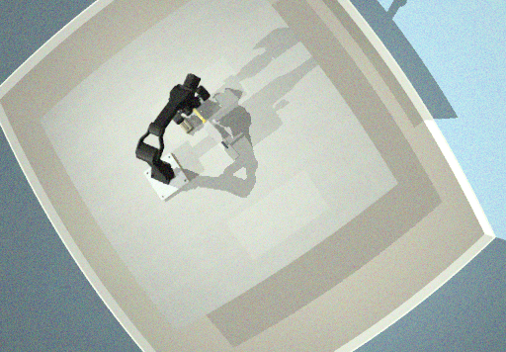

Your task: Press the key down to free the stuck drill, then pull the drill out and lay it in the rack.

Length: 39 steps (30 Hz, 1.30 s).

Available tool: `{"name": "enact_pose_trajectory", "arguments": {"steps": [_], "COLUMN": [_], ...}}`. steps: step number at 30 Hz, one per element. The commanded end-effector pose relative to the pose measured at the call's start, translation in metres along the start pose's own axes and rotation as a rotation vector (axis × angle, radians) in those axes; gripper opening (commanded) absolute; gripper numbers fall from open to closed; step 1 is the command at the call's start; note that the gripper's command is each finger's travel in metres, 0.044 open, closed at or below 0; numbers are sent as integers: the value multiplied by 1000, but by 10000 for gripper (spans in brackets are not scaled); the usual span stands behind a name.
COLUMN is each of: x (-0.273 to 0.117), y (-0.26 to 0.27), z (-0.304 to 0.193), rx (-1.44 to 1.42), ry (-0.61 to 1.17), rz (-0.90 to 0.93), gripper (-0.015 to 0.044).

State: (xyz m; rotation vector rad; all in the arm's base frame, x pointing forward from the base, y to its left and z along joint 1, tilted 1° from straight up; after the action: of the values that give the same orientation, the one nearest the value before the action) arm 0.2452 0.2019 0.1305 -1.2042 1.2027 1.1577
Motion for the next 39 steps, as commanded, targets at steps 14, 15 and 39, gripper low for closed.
{"name": "enact_pose_trajectory", "arguments": {"steps": [14, 15, 39], "x": [-7, -7, -15], "y": [2, 2, 5], "z": [4, 4, 1], "rx": [5, 5, 5], "ry": [-9, -9, -8], "rz": [-8, -8, -8], "gripper": [0, 0, 0]}}
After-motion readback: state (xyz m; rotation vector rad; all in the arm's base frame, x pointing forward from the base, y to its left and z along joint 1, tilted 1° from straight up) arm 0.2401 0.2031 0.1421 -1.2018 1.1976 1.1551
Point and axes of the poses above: the point midway between the two fingers, 35 mm back from their tips, its own x axis out along the fingers, its own y axis across the jaws, z = x × y, the point moved 9 cm from there along -x, back along the fingers, and after that the axes turned 15 degrees about x, right-handed, at the moved point
